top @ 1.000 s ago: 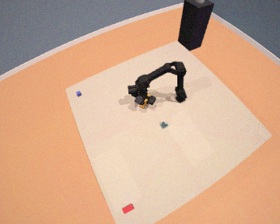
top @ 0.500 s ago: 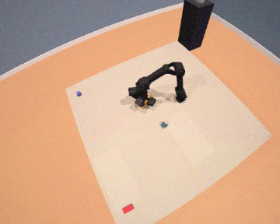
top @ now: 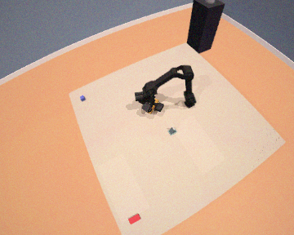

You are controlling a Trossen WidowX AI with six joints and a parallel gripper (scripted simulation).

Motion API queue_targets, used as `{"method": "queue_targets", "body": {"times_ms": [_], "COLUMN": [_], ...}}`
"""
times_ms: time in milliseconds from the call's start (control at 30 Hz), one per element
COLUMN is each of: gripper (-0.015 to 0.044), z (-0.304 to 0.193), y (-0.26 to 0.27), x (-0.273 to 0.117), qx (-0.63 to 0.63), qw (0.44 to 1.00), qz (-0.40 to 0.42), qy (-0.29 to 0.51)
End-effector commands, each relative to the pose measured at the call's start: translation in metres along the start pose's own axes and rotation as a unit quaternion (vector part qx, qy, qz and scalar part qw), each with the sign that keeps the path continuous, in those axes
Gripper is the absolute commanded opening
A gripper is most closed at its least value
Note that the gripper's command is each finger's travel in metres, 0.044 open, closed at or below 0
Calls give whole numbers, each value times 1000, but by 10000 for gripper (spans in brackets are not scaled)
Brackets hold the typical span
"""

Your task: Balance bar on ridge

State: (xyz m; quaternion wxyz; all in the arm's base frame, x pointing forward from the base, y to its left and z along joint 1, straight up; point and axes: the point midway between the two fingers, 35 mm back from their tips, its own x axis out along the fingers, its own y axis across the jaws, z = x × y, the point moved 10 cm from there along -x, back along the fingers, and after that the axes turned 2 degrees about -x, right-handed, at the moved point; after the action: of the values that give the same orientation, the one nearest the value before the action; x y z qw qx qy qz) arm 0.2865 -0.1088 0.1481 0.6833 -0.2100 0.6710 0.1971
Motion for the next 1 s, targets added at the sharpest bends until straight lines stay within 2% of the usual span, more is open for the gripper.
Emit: {"method": "queue_targets", "body": {"times_ms": [0, 200, 433, 533, 967], "gripper": [289, 131, 85, 6, 0], "z": [0, 0, 0, 0, 3], "y": [0, 0, 0, -1, -5], "x": [0, 0, 0, -4, -36], "qx": [0, 0, 0, 0, -1], "qw": [1000, 1000, 1000, 1000, 1000], "qz": [0, 0, 0, 0, 0], "qy": [0, 0, 0, 0, -1]}}
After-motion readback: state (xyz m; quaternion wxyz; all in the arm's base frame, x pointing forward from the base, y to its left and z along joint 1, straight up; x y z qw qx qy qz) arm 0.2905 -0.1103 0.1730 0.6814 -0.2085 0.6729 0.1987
